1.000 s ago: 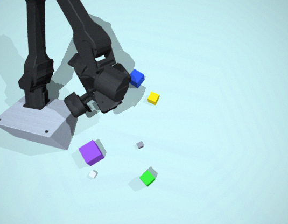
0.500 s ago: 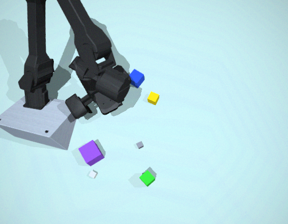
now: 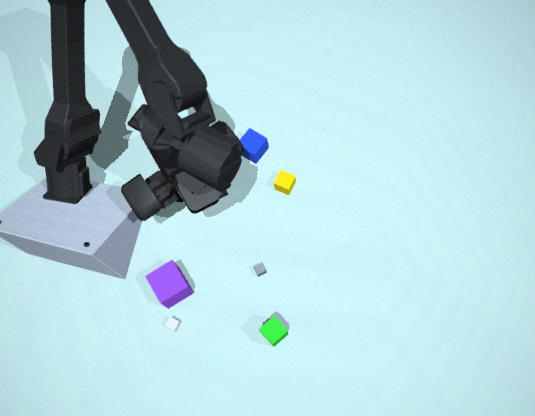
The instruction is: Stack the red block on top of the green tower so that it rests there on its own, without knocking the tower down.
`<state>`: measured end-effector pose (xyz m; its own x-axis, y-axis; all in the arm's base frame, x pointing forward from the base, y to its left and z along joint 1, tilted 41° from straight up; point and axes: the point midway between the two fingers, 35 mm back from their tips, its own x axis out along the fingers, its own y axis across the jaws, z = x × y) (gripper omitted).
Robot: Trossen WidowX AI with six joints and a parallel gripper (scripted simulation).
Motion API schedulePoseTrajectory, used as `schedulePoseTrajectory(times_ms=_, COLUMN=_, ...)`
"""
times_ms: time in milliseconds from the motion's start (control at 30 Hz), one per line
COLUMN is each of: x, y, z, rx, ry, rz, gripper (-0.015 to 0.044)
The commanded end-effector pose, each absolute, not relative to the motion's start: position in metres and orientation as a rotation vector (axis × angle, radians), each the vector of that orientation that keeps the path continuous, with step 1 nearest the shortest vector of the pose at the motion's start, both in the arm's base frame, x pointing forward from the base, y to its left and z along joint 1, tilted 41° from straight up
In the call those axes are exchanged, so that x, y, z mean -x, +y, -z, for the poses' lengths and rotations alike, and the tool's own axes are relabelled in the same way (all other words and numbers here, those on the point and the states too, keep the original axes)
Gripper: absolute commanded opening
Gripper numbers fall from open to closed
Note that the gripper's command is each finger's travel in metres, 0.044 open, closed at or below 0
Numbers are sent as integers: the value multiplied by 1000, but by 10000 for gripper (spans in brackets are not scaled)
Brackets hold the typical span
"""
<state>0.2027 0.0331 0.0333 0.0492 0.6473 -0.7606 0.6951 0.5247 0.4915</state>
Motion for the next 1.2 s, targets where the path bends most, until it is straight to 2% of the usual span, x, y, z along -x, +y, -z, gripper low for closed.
schedulePoseTrajectory(times_ms=0, x=-203, y=34, z=-34, rx=-1167, ry=1640, rz=52, gripper=125)
schedulePoseTrajectory(times_ms=233, x=-203, y=34, z=-34, rx=-1167, ry=1640, rz=52, gripper=78)
schedulePoseTrajectory(times_ms=333, x=-203, y=30, z=-37, rx=-1167, ry=1640, rz=53, gripper=0)
schedulePoseTrajectory(times_ms=1167, x=-197, y=-43, z=-121, rx=-1165, ry=1641, rz=56, gripper=0)
